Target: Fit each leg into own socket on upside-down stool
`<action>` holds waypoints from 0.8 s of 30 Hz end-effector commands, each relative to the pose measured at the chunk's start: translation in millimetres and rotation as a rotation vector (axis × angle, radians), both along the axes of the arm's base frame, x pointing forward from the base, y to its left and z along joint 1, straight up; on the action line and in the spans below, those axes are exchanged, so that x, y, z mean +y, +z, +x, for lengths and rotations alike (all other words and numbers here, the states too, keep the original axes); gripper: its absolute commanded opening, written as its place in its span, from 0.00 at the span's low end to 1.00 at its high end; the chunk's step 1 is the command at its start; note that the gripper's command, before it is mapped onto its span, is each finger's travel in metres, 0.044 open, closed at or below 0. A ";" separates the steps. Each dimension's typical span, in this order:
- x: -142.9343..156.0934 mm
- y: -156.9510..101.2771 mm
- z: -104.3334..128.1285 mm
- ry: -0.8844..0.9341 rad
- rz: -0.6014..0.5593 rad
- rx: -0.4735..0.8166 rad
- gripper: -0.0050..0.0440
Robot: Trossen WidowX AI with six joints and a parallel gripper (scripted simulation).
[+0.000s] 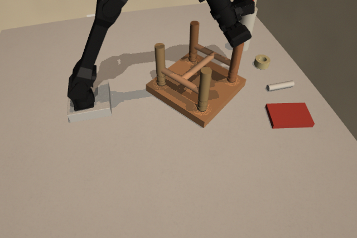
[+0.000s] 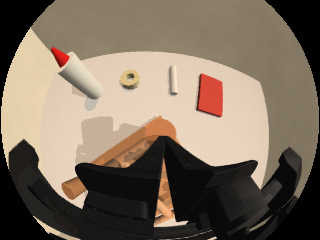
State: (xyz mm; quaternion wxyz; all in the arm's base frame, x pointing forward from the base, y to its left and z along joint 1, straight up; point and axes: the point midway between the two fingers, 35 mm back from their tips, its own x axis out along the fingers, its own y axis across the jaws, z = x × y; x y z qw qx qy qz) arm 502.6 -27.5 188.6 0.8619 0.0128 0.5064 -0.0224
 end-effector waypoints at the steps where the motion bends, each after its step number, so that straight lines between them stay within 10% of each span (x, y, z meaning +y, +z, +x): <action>1: 0.4 0.4 -1.7 -0.002 0.003 -0.008 0.10; 24: 0.4 -11.8 -0.9 -0.002 0.003 -0.008 0.10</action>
